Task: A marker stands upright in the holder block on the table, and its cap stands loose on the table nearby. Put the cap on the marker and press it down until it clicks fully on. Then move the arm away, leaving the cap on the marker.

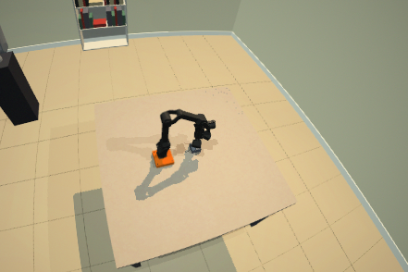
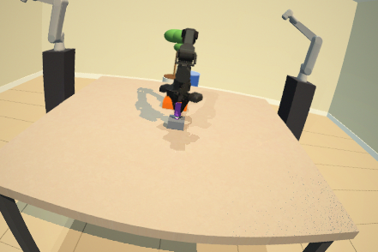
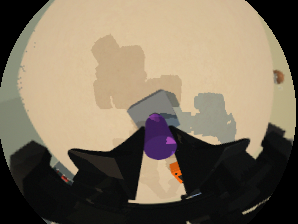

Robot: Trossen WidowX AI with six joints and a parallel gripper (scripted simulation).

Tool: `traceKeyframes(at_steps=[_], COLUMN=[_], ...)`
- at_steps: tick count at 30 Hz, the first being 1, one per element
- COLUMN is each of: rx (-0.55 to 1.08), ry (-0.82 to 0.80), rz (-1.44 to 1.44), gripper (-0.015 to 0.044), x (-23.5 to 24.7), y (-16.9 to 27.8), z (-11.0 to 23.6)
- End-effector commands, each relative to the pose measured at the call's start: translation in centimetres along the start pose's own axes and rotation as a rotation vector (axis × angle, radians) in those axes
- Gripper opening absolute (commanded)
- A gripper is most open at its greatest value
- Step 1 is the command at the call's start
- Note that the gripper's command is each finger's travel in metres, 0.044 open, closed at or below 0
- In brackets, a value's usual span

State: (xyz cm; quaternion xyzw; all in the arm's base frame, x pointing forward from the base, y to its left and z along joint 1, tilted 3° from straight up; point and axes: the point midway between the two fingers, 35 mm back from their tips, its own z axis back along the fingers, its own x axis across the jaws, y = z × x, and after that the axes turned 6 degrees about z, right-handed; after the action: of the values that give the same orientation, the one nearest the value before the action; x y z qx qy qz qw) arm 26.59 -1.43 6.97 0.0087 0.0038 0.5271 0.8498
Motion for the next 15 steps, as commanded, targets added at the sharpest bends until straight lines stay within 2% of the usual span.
traceKeyframes(at_steps=[1,9,12,15], rx=[0.0,0.0,-0.001,-0.002], ry=[0.0,0.0,-0.001,-0.002], rz=[0.0,0.0,0.0,0.0], gripper=[0.0236,0.044,0.044,0.044], x=[0.0,0.0,0.1,0.1], y=[0.0,0.0,-0.1,-0.3], z=[0.0,0.0,0.8,4.4])
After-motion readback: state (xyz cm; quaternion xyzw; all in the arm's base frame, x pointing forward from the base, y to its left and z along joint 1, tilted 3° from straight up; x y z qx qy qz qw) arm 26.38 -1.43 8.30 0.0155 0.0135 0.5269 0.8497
